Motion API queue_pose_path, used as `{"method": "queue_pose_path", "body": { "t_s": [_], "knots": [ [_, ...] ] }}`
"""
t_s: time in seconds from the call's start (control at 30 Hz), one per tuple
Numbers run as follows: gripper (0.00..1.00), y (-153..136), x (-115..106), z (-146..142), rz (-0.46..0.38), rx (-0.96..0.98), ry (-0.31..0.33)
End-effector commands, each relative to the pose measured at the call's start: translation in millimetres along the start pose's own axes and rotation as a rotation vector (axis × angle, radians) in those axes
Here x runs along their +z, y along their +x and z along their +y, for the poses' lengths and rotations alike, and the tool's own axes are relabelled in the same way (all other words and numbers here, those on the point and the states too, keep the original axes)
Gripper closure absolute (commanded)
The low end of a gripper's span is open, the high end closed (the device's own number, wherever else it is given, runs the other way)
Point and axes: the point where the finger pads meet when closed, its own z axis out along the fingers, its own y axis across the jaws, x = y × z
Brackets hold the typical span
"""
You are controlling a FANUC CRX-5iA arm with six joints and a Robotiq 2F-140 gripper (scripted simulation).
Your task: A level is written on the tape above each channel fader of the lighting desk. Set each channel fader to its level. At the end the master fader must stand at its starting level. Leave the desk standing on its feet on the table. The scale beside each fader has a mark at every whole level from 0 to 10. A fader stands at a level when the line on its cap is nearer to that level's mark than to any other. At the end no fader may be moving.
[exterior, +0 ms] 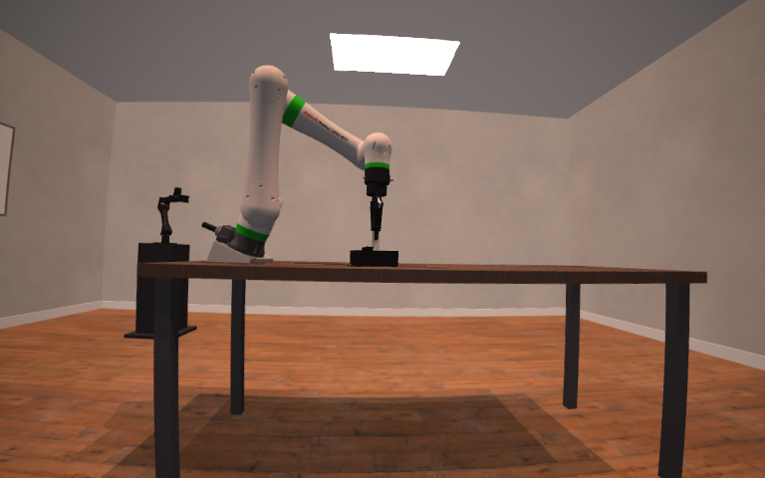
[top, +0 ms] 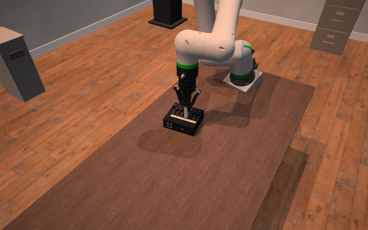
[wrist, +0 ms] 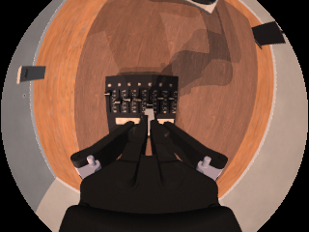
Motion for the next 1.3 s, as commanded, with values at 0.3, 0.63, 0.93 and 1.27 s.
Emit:
{"method": "queue_pose_path", "body": {
  "t_s": [0.3,0.63,0.93,1.27],
  "knots": [
    [1.00,5.1,-0.2,0.0,0.000,0.000,0.000],
    [1.00,9.8,-0.2,0.0,0.000,0.000,0.000],
    [1.00,13.2,-0.2,0.0,0.000,0.000,0.000],
    [1.00,13.8,-0.2,0.0,0.000,0.000,0.000]
  ]
}}
